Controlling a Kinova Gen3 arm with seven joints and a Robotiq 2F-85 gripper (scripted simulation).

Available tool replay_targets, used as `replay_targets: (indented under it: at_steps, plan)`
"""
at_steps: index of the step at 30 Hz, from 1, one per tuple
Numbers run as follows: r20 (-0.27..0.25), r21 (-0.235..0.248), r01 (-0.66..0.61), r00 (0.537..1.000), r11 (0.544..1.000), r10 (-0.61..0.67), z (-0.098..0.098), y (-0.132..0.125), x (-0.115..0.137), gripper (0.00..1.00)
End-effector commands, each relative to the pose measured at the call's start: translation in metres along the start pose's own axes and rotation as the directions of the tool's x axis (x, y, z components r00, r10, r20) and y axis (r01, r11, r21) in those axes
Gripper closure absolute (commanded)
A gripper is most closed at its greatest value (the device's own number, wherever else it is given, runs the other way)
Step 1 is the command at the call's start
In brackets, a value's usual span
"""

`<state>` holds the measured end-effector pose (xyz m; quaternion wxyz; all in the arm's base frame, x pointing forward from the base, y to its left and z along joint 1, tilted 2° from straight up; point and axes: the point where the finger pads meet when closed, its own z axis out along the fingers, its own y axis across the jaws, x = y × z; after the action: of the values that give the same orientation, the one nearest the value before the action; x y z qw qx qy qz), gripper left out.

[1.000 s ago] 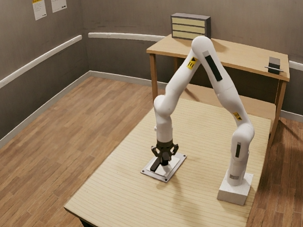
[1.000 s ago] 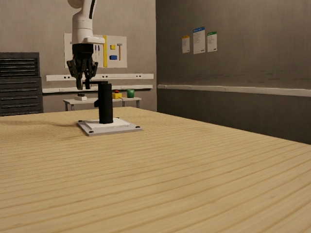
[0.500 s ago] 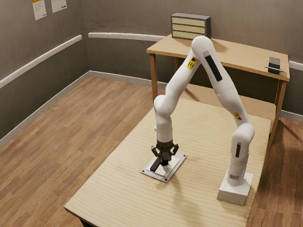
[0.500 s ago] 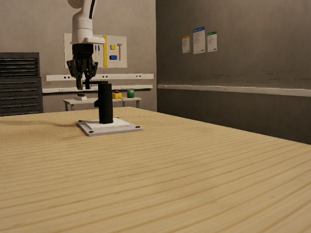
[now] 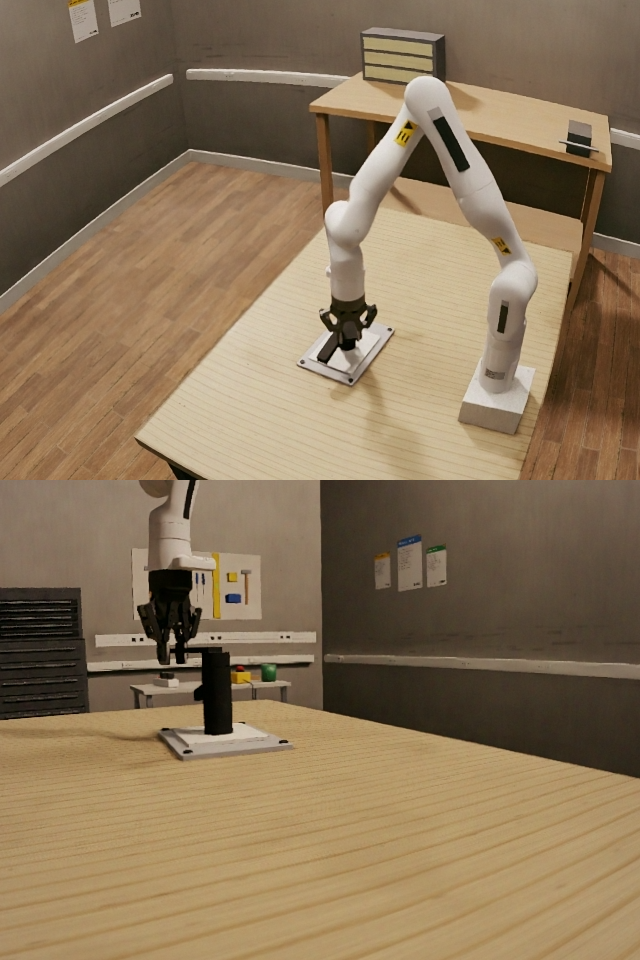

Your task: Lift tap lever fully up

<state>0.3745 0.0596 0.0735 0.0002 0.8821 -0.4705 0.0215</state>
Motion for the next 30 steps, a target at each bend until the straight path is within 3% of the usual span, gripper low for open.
replay_targets:
  at_steps: [1,10,30]
  plan:
    - [0.0,0.001,0.0,1.0,1.0,0.0,0.0,0.0,0.0,0.9]
    - [0.0,0.001,0.0,1.0,1.0,0.0,-0.003,0.0,0.001,0.9]
    - [0.0,0.001,0.0,1.0,1.0,0.0,-0.036,0.0,0.013,0.9]
